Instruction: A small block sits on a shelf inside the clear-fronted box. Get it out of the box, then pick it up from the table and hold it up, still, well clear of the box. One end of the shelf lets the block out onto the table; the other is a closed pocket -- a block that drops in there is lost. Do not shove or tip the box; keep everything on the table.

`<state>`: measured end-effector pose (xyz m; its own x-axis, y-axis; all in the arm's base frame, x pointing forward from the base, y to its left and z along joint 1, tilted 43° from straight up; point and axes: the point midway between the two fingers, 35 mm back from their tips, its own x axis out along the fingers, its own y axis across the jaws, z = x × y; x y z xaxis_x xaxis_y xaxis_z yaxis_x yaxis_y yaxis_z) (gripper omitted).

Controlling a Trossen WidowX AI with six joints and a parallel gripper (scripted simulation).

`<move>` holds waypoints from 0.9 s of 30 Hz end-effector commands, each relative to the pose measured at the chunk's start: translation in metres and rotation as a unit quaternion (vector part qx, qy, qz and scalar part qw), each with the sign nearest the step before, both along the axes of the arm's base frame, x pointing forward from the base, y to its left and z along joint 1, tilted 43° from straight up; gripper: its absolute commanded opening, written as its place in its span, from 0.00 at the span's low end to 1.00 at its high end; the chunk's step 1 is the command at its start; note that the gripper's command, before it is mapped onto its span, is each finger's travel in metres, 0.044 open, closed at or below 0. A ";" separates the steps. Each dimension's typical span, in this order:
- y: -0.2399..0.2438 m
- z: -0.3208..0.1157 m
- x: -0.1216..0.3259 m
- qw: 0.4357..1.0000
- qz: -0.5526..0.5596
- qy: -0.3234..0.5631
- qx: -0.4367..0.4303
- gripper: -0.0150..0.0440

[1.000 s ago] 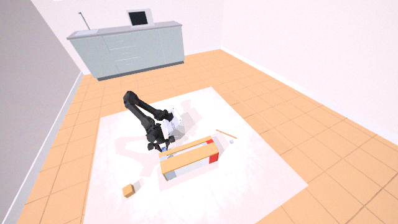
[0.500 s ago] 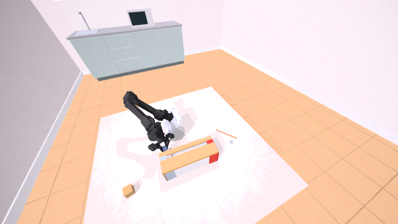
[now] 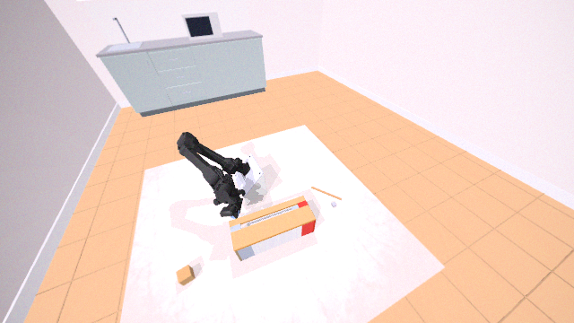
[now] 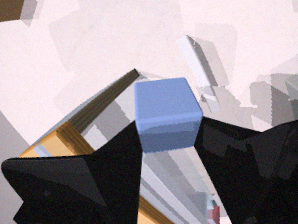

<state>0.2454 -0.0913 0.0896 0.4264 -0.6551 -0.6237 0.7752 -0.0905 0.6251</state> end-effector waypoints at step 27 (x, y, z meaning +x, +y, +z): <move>0.015 0.013 -0.007 0.831 0.329 0.374 -0.246 0.25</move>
<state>0.2382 -0.0776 0.0992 0.4068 -0.6811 -0.6087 0.7929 0.5942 -0.1350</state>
